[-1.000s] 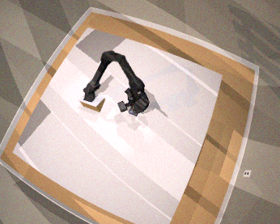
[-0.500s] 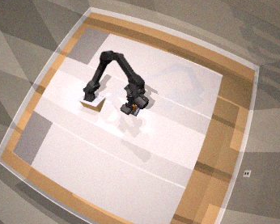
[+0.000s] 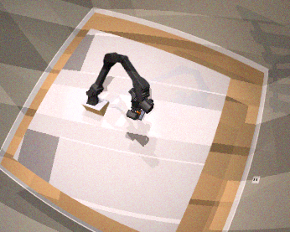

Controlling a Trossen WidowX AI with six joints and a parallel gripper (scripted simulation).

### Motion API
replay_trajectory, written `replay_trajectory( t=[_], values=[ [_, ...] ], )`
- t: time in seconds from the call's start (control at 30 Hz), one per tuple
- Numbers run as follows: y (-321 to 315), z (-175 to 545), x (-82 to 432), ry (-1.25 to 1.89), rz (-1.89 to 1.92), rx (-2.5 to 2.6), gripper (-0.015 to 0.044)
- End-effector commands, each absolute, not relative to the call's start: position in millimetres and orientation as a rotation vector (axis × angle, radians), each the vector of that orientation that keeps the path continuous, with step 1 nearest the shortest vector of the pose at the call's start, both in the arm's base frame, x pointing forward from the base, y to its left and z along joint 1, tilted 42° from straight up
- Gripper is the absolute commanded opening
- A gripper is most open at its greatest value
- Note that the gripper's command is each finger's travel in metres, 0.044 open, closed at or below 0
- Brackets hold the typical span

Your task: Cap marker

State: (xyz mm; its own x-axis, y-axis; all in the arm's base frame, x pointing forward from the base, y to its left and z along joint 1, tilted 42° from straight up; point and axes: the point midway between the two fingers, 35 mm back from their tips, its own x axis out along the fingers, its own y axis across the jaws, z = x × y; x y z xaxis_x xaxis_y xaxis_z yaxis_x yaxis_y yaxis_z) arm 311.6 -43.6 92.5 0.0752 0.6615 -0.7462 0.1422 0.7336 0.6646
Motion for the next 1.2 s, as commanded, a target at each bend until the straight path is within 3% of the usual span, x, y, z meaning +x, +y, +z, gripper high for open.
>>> replay_trajectory(
  t=[0.0,1.17],
  values=[
    [-43,92,312,1.469,0.446,0.693,0.0],
    [-22,65,316,1.46,0.441,0.687,0.0]
  ],
)
